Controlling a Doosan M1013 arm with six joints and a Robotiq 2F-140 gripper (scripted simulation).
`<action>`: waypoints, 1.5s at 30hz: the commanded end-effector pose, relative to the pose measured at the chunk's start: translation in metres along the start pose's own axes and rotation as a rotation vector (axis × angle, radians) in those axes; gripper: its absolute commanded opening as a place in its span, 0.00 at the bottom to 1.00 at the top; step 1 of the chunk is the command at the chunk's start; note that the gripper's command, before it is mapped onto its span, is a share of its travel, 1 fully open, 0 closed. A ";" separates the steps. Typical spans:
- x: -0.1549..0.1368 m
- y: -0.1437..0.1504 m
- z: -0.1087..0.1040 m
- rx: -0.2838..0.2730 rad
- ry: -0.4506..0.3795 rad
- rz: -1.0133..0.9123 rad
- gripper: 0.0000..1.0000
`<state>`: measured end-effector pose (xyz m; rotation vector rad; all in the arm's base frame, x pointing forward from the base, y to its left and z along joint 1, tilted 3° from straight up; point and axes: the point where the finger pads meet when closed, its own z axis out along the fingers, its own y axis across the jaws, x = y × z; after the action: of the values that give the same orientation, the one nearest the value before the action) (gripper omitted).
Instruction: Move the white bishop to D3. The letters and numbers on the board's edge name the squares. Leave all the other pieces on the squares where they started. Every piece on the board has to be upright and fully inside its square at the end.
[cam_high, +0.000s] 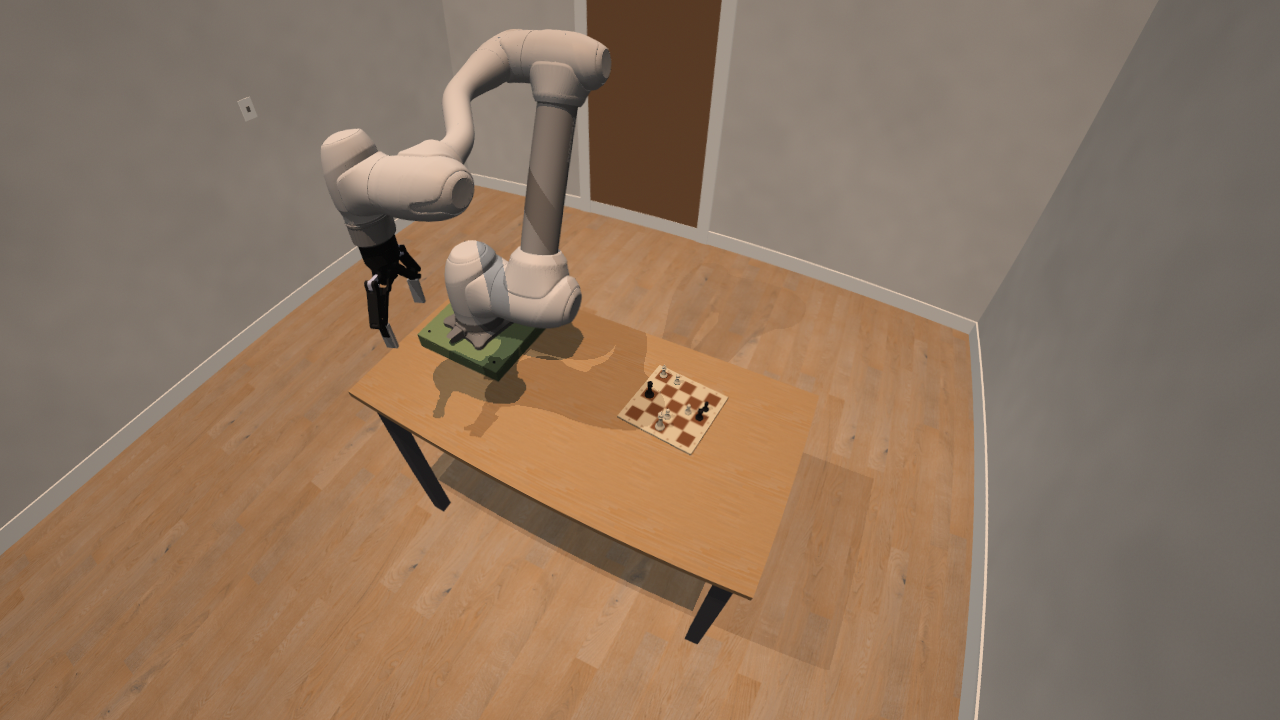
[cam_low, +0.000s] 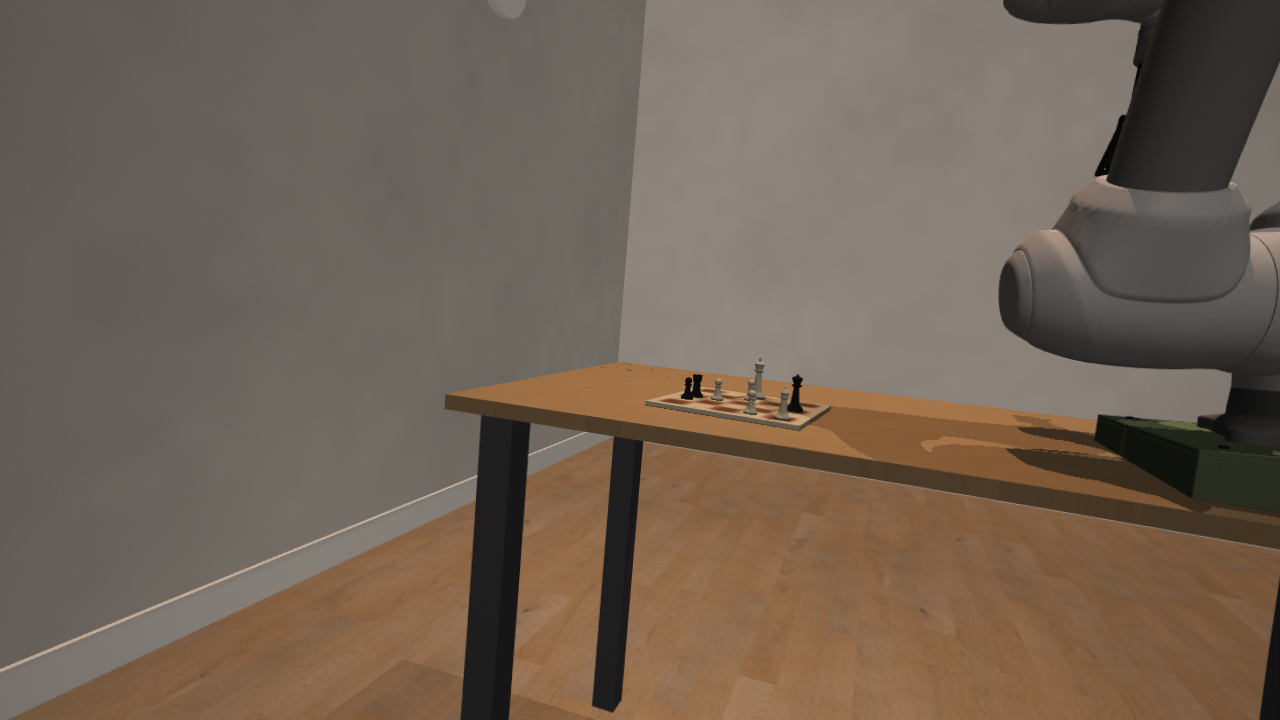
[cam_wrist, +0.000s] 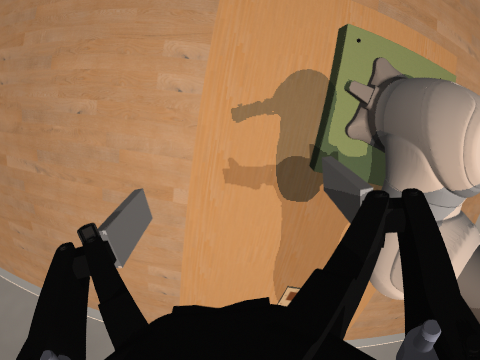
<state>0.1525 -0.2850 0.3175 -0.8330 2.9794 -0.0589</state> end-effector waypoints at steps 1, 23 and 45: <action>0.000 0.000 0.000 0.000 0.000 0.000 1.00; -0.003 -0.006 -0.003 -0.011 -0.004 0.006 1.00; -0.152 -0.167 -0.039 -0.340 0.037 0.183 1.00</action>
<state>0.3367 -0.3435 0.3674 -0.6154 3.1000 0.3872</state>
